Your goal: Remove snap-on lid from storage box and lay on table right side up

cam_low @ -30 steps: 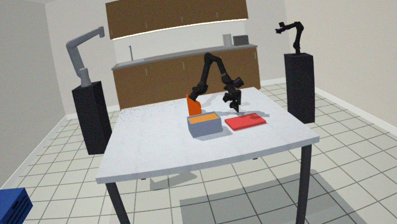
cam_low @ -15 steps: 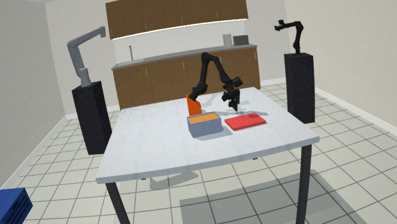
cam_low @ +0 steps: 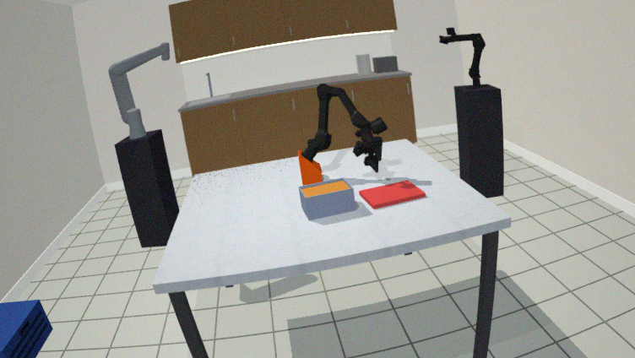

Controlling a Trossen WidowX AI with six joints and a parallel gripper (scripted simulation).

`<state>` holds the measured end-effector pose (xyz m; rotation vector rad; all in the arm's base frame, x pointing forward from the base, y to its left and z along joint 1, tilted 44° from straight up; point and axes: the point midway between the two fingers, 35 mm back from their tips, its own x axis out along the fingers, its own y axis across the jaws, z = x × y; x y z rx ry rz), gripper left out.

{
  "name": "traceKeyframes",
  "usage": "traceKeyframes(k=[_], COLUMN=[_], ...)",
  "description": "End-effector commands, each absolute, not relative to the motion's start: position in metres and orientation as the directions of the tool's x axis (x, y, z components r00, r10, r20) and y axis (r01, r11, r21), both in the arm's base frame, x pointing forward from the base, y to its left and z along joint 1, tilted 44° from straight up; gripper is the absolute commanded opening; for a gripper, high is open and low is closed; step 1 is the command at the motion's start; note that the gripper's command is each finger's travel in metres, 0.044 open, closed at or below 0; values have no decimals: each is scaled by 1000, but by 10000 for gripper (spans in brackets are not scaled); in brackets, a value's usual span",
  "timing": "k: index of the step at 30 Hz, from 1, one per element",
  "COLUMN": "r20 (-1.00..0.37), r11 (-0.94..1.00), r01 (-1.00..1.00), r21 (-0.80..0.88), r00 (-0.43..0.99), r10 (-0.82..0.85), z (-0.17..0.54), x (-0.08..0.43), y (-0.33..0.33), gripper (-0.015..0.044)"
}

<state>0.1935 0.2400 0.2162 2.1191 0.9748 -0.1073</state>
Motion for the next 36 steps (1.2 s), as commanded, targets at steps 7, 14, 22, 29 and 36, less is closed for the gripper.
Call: traceKeyframes(k=[7, 14, 22, 29, 36], r20=[-368, -368, -368, -368, -368], r11=[-395, -395, -395, -394, -394], r01=[674, 674, 674, 674, 674], r21=[624, 624, 625, 625, 625], r00=[699, 699, 700, 700, 700], r10=[613, 613, 613, 613, 613], z=[232, 240, 250, 252, 250], x=[188, 184, 180, 179, 179], y=[226, 216, 205, 201, 201], gripper=[440, 440, 440, 440, 440])
